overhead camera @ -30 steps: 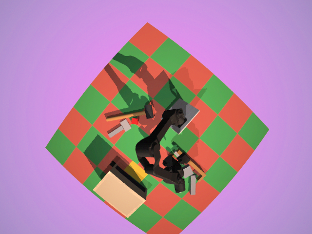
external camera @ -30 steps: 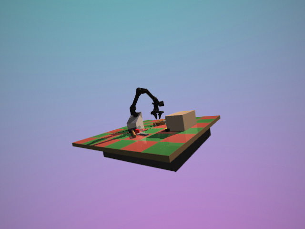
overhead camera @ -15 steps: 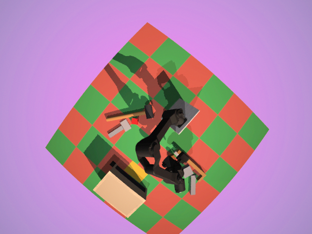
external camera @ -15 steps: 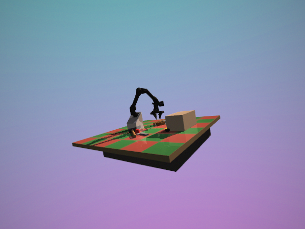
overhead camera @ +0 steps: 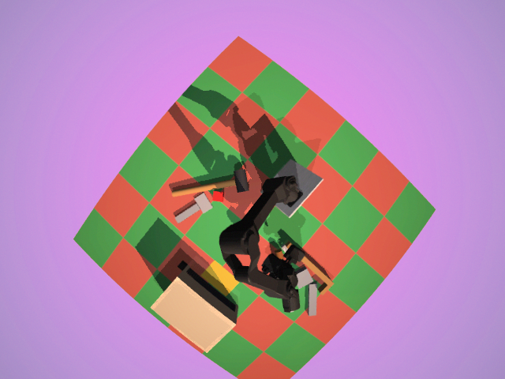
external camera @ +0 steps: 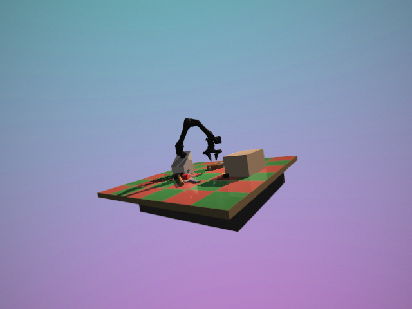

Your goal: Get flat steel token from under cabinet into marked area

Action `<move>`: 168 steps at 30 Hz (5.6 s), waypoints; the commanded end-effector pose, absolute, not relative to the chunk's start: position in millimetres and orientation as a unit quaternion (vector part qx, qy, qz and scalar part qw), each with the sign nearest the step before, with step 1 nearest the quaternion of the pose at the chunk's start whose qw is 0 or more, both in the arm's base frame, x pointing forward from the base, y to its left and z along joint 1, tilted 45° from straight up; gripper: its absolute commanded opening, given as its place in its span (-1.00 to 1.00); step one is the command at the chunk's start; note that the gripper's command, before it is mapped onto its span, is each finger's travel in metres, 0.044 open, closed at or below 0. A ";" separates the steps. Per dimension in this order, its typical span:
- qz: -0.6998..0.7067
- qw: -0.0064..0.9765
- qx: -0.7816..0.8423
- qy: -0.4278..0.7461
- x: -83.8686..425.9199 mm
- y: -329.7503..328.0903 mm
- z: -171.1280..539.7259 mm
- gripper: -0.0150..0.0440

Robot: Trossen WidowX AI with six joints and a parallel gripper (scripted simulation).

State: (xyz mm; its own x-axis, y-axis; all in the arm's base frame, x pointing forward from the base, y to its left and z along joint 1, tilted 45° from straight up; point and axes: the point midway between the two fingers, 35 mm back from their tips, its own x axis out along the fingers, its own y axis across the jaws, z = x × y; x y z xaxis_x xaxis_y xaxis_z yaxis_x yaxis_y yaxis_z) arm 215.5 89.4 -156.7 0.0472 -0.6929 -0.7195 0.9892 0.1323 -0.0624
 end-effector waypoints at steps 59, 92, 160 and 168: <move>-0.520 0.720 0.062 0.456 215.5 89.6 -156.4 0.42; -0.456 0.722 -0.031 0.519 215.6 89.6 -156.4 0.42; -0.303 0.688 -0.220 0.621 215.8 89.5 -156.2 0.42; -0.284 0.681 -0.242 0.630 215.8 89.5 -156.2 0.42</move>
